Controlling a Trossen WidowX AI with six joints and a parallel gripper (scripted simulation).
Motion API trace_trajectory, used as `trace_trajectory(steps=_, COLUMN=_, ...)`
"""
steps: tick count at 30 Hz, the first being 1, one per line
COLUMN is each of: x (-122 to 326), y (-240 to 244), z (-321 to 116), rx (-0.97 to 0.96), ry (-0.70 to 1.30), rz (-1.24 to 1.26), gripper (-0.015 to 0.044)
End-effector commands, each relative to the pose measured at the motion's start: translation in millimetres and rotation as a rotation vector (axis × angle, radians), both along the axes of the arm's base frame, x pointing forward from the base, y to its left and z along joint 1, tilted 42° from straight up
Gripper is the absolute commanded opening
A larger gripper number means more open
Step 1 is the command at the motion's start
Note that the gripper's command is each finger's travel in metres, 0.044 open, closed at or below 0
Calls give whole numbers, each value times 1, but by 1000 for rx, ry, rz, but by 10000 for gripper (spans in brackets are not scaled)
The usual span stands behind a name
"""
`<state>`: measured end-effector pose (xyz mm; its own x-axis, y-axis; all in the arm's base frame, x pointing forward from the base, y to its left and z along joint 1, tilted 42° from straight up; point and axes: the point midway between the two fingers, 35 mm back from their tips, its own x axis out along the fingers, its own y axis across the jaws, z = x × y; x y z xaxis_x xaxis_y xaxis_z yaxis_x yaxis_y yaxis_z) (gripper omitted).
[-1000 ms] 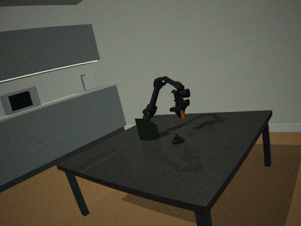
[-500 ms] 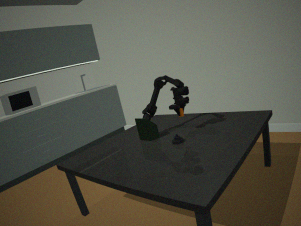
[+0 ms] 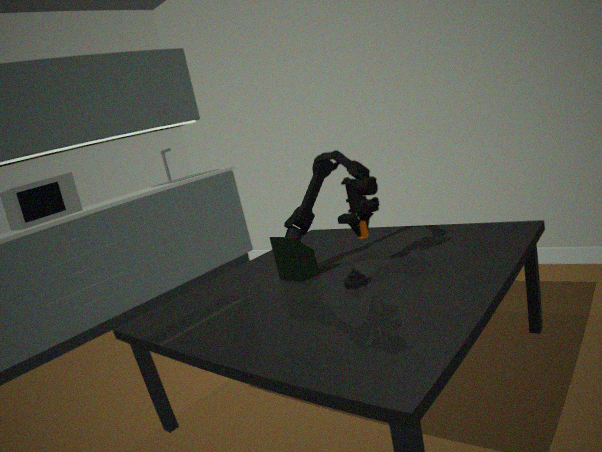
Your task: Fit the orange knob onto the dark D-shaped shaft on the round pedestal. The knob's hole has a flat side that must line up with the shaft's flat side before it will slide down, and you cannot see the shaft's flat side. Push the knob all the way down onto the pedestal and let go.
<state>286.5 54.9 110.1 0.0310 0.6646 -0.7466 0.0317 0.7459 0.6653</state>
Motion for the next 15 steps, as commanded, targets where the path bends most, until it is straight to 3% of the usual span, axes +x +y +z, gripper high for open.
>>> trace_trajectory(steps=1, x=9, y=-9, z=-8, rx=-8, ry=-10, rz=-3, gripper=0)
trace_trajectory(steps=15, x=27, y=-33, z=-41, rx=-11, ry=-11, rz=-2, gripper=0)
